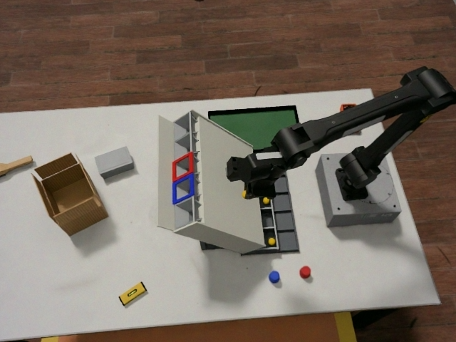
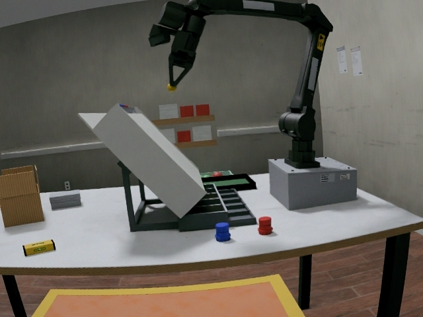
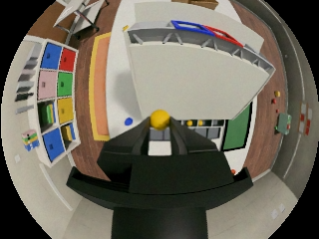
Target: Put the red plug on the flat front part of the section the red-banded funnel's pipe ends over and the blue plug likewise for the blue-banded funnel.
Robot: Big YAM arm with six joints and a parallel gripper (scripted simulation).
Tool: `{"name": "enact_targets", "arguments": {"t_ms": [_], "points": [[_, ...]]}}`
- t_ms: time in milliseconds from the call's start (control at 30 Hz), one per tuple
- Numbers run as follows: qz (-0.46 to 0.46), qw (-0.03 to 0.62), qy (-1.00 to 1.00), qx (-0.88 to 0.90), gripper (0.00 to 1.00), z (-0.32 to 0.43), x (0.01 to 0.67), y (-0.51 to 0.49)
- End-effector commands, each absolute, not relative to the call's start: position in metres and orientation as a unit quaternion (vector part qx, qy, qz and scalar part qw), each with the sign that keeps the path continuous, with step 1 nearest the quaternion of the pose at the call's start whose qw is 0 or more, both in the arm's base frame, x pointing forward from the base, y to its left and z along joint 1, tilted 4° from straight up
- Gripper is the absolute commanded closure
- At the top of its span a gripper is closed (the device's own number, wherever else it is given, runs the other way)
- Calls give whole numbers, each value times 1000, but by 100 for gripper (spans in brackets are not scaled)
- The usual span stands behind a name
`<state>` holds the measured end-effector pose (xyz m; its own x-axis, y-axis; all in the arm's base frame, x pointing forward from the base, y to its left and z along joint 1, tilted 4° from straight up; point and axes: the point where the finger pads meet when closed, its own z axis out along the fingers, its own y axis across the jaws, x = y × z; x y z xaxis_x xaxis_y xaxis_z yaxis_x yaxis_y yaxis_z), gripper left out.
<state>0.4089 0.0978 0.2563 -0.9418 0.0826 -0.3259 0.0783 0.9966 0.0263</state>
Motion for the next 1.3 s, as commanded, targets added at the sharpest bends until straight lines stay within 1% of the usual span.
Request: {"name": "enact_targets", "arguments": {"t_ms": [0, 867, 1267], "points": [[15, 194, 980, 41, 100, 284, 428, 108], [14, 194, 980, 40, 100, 284, 428, 108], [15, 194, 980, 41, 100, 295, 436, 112]]}}
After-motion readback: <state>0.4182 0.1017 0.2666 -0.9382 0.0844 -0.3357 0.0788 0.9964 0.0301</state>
